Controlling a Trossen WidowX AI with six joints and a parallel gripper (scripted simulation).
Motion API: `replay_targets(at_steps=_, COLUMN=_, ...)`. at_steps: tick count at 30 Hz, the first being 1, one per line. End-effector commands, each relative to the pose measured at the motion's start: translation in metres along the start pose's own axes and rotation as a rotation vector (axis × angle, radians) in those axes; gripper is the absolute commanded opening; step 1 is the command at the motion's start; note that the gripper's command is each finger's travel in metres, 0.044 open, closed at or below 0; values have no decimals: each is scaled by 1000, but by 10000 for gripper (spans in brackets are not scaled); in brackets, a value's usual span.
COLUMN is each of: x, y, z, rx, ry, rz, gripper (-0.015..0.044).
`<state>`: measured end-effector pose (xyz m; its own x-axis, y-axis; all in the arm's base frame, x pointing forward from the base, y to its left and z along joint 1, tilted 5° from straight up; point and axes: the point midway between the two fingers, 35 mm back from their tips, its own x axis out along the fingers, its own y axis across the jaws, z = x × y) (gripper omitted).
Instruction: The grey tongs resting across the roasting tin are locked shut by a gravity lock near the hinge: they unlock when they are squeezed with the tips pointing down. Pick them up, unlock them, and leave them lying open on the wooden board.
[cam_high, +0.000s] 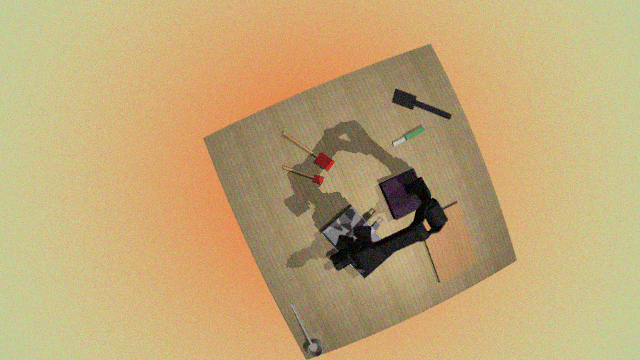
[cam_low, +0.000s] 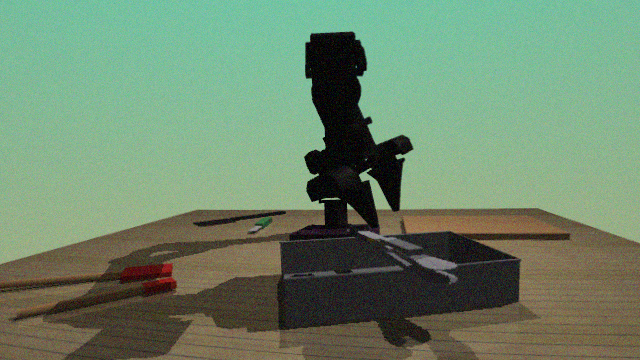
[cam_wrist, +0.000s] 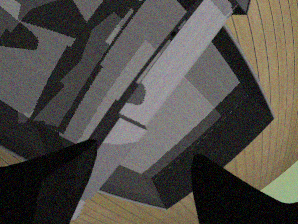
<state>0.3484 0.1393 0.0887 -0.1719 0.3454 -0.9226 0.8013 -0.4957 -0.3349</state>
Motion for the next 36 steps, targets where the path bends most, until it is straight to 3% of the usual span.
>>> replay_targets(at_steps=1, x=-1, y=3, z=19, rx=316, ry=-20, rz=-94, gripper=260)
replay_targets(at_steps=4, x=-2, y=4, z=28, rx=503, ry=-37, rz=-147, gripper=260)
replay_targets(at_steps=22, x=-6, y=6, z=40, rx=504, ry=-37, rz=-147, gripper=260)
replay_targets(at_steps=36, x=14, y=5, z=38, rx=504, ry=-37, rz=-147, gripper=260)
